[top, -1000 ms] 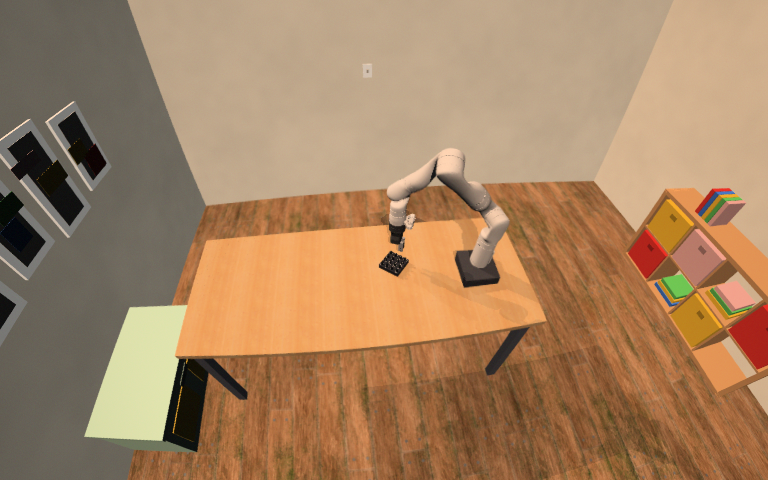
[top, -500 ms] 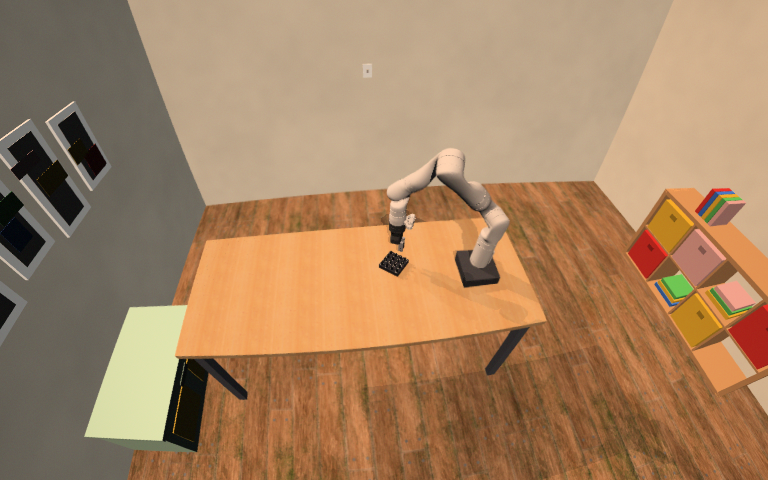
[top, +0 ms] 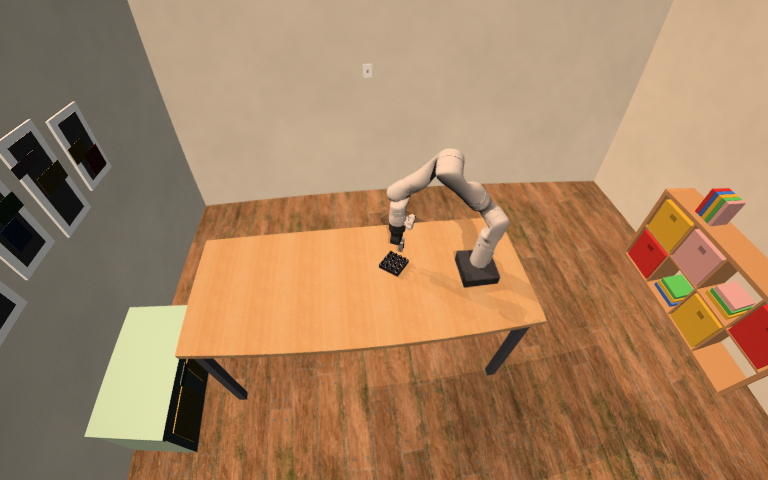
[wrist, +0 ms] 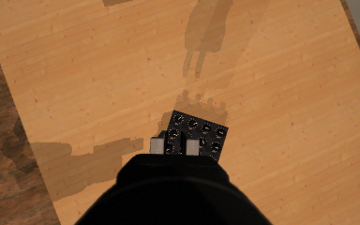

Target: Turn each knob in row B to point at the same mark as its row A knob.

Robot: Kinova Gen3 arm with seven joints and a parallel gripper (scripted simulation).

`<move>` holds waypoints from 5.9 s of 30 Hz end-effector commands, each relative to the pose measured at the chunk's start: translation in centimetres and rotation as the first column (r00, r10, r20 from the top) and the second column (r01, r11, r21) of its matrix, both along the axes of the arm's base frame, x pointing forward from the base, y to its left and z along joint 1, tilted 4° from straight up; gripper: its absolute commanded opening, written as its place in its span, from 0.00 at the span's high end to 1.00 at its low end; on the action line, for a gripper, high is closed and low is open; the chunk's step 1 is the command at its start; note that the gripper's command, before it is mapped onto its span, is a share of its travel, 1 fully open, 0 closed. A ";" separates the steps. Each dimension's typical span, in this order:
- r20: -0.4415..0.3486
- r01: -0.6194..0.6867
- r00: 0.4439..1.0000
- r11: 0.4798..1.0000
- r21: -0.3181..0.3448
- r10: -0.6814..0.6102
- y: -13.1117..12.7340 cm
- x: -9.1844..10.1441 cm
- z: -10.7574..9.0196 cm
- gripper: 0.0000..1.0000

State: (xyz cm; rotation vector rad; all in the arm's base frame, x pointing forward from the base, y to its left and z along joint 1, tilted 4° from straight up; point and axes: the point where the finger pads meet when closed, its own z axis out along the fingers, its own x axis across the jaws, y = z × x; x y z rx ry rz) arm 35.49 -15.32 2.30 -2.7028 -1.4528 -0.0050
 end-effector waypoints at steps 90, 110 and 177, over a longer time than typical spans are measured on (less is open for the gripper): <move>-0.001 0.001 1.000 1.000 0.000 -0.001 0.3 -0.1 -4.0 0.54; -0.001 0.001 1.000 1.000 0.000 -0.001 0.3 -0.2 -5.2 0.54; -0.001 0.001 1.000 1.000 0.000 -0.001 0.3 -0.2 -5.4 0.70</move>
